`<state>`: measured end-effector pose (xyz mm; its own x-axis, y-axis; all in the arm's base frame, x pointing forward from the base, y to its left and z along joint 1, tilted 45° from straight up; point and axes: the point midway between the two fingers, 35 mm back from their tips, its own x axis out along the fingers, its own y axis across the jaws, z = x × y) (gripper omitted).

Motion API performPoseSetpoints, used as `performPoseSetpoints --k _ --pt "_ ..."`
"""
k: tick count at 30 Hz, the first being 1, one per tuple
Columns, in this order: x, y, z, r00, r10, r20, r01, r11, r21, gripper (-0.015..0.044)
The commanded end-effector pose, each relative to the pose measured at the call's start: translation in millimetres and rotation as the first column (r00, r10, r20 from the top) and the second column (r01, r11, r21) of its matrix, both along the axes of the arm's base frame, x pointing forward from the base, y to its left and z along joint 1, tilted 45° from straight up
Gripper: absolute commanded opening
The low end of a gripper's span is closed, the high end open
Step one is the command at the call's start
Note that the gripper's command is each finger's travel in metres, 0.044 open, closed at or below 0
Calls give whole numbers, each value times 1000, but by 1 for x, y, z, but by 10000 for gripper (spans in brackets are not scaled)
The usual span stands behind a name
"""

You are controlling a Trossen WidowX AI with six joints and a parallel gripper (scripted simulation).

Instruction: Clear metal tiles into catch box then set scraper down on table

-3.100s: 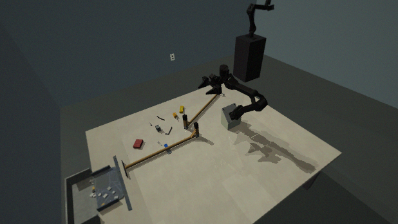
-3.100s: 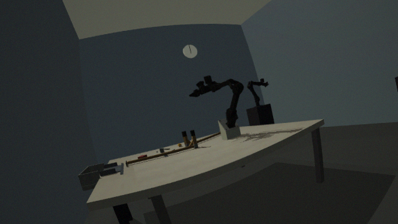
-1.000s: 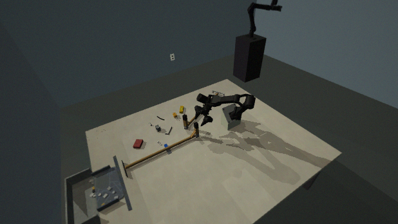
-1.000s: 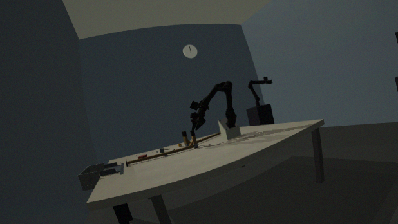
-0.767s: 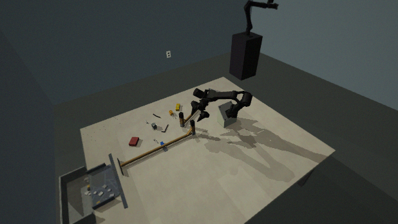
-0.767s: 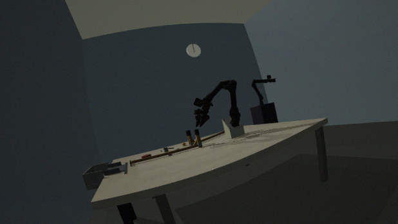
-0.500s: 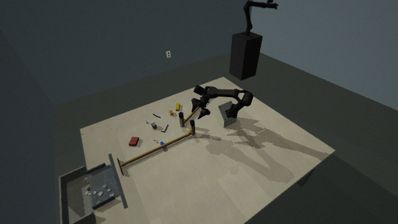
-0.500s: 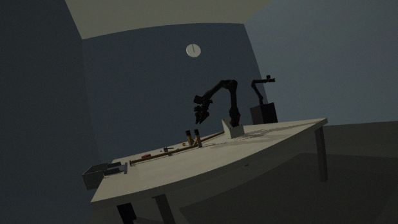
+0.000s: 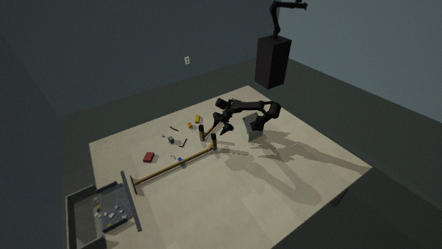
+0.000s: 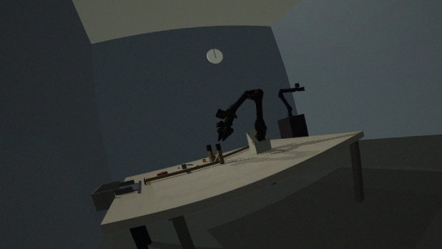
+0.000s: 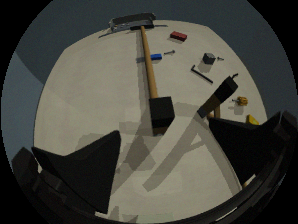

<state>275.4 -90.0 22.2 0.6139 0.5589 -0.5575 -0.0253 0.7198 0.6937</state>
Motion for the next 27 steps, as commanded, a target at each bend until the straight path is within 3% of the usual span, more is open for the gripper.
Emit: performPoseSetpoints --k 1,27 --pt "-1 7 -6 1000 -2 -3 2 1000 5 440" --pt "24 25 -30 1000 1 -10 -1 1000 -2 440"
